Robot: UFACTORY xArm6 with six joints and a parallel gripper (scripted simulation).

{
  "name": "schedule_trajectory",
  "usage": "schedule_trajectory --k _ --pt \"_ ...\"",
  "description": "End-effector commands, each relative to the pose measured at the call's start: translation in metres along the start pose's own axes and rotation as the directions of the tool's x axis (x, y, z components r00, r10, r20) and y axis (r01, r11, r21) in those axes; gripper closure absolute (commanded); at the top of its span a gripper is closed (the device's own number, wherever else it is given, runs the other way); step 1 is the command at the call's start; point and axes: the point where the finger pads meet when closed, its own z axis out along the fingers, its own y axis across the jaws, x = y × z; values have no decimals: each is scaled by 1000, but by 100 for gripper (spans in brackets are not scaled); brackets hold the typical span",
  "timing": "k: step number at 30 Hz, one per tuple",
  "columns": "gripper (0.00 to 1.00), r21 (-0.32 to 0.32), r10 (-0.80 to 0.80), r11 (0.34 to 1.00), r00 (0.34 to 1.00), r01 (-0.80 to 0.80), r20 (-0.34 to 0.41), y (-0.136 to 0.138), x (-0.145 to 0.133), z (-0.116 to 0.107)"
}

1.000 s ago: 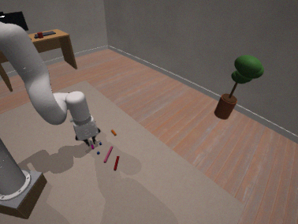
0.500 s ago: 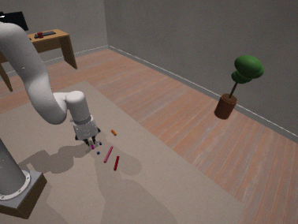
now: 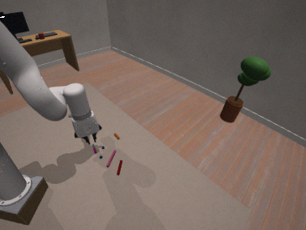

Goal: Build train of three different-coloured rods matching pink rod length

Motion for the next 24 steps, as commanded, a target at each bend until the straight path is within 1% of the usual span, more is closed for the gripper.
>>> schedule_trajectory --k 1,3,11,12,24 --pt "76 4 1 1000 1000 -1 6 0 2 -30" --pt "76 4 1 1000 1000 -1 6 0 2 -37" --pt "76 4 1 1000 1000 -1 6 0 2 -43" --pt "0 4 1 1000 1000 -1 6 0 2 -43" --pt "0 4 1 1000 1000 -1 6 0 2 -43"
